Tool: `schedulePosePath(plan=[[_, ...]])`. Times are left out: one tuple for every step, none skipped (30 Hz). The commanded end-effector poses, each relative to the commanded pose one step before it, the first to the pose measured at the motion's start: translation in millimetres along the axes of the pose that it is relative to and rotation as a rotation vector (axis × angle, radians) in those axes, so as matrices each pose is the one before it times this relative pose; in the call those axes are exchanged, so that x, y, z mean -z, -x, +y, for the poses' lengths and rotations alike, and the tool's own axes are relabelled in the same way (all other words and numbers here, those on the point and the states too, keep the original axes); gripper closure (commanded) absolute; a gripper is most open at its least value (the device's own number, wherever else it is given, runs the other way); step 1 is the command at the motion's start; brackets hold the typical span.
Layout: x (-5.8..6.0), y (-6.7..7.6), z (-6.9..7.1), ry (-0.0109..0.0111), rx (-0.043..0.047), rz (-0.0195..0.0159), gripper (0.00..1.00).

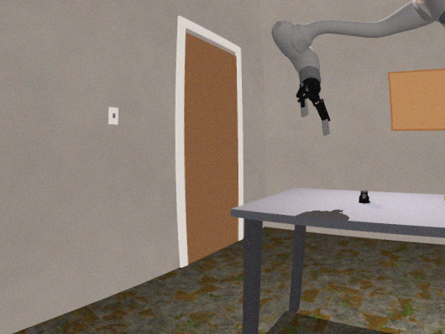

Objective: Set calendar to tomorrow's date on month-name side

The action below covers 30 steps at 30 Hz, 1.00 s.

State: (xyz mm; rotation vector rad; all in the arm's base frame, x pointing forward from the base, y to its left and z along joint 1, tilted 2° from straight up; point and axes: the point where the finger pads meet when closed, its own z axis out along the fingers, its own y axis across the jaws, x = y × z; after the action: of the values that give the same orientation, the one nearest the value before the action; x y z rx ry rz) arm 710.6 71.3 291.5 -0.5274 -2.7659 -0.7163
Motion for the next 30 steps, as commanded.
schedulePosePath(plan=[[0.15, -0.10, 0.05, 0.00020, 0.00011, -0.00005, 0.00], [0.00, 0.00, 0.00, 0.00000, 0.00000, 0.00000, 0.00], [0.00, 0.00, 0.00, 0.00000, 0.00000, 0.00000, 0.00], [0.00, 0.00, 0.00, 0.00000, 0.00000, 0.00000, 0.00], [0.00, 0.00, 0.00, 0.00000, 0.00000, 0.00000, 0.00], [0.00, 0.00, 0.00, 0.00000, 0.00000, 0.00000, 0.00], [0.00, 0.00, 0.00, 0.00000, 0.00000, 0.00000, 0.00], [0.00, 0.00, 0.00, 0.00000, 0.00000, 0.00000, 0.00], [0.00, 0.00, 0.00, 0.00000, 0.00000, 0.00000, 0.00], [0.00, 0.00, 0.00, 0.00000, 0.00000, 0.00000, 0.00], [0.00, 0.00, 0.00, 0.00000, 0.00000, 0.00000, 0.00], [0.00, 0.00, 0.00, 0.00000, 0.00000, 0.00000, 0.00], [0.00, 0.00, 0.00, 0.00000, 0.00000, 0.00000, 0.00], [0.00, 0.00, 0.00, 0.00000, 0.00000, 0.00000, 0.00], [0.00, 0.00, 0.00, 0.00000, 0.00000, 0.00000, 0.00], [0.00, 0.00, 0.00, 0.00000, 0.00000, 0.00000, 0.00], [0.00, 0.00, 0.00, 0.00000, 0.00000, 0.00000, 0.00], [-0.38, -0.10, -1.45, -0.00201, 0.00099, -0.00199, 0.00], [-2.24, -0.66, -8.67, -0.01217, 0.00609, -0.01176, 0.00], [-5.10, -2.04, -19.44, -0.02798, 0.01472, -0.02545, 0.00], [-8.32, -4.86, -30.30, -0.04559, 0.02609, -0.03735, 0.00], [0.00, 0.00, 0.00, 0.00000, 0.00000, 0.00000, 0.00], [-8.31, -7.00, -28.74, -0.06126, 0.03915, -0.04356, 0.00], [-3.59, -2.93, -9.22, 0.00000, 0.00000, 0.00000, 0.00], [0.00, 0.00, 0.00, 0.00000, 0.00000, 0.00000, 0.00], [-9.43, -10.48, -29.07, -0.06999, 0.05064, -0.04227, 0.00], [-5.03, -5.26, -11.40, -0.00112, 0.00087, -0.00062, 0.00], [0.00, 0.00, 0.00, 0.00000, 0.00000, 0.00000, 0.00], [0.00, 0.00, 0.00, 0.00000, 0.00000, 0.00000, 0.00], [-14.12, -18.68, -36.26, -0.07232, 0.05956, -0.03676, 0.00]])
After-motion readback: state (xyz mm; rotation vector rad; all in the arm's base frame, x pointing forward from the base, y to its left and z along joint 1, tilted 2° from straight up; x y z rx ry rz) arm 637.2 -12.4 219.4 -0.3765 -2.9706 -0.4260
